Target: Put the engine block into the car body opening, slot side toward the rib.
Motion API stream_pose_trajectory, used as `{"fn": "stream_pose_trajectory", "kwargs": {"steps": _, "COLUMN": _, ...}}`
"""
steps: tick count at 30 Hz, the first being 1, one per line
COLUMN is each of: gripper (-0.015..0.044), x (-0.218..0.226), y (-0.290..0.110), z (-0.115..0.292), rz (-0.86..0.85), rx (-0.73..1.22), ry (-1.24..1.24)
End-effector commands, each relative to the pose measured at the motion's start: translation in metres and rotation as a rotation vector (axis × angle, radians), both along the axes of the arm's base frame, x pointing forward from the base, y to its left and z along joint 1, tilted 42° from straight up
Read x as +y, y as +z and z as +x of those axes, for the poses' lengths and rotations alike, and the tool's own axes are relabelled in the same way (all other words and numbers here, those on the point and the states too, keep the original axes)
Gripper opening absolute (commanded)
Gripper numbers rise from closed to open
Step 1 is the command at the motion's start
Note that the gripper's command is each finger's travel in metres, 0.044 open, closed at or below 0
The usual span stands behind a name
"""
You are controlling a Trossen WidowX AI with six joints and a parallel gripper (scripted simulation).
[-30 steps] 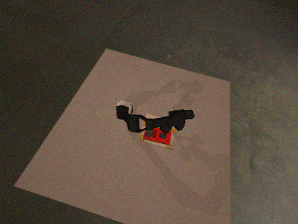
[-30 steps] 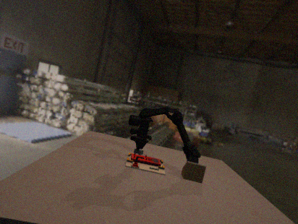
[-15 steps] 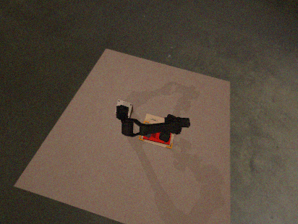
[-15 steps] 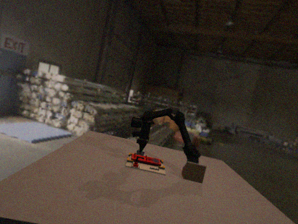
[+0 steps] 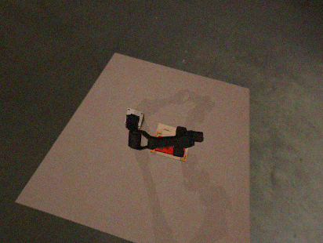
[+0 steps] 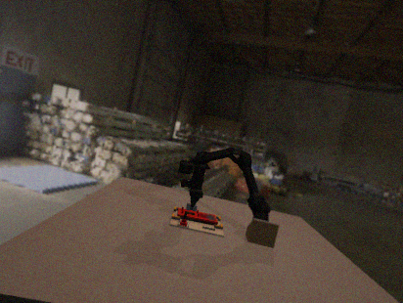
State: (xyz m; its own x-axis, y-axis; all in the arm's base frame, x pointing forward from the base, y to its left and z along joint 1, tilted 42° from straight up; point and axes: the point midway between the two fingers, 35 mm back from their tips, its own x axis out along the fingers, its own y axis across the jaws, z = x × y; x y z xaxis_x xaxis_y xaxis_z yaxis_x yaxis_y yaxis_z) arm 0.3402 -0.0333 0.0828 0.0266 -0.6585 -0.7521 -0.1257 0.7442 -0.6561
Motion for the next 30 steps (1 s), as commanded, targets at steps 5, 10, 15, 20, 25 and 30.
{"fn": "stream_pose_trajectory", "kwargs": {"steps": 5, "gripper": 0.0158, "x": -0.0002, "y": 0.0030, "z": 0.0004, "rz": -0.001, "rx": -0.010, "ry": 0.002}}
{"fn": "stream_pose_trajectory", "kwargs": {"steps": 10, "gripper": 0.0158, "x": -0.0001, "y": 0.0030, "z": 0.0005, "rz": 0.000, "rx": -0.028, "ry": -0.018}}
{"fn": "stream_pose_trajectory", "kwargs": {"steps": 15, "gripper": 0.0158, "x": -0.0001, "y": 0.0030, "z": 0.0005, "rz": 0.000, "rx": -0.028, "ry": -0.018}}
{"fn": "stream_pose_trajectory", "kwargs": {"steps": 20, "gripper": 0.0158, "x": -0.0002, "y": 0.0035, "z": 0.0007, "rz": 0.000, "rx": -0.036, "ry": -0.028}}
{"fn": "stream_pose_trajectory", "kwargs": {"steps": 25, "gripper": 0.0158, "x": -0.0003, "y": 0.0051, "z": 0.0013, "rz": 0.001, "rx": -0.053, "ry": -0.047}}
{"fn": "stream_pose_trajectory", "kwargs": {"steps": 30, "gripper": 0.0158, "x": -0.0003, "y": 0.0051, "z": 0.0012, "rz": 0.000, "rx": -0.038, "ry": -0.031}}
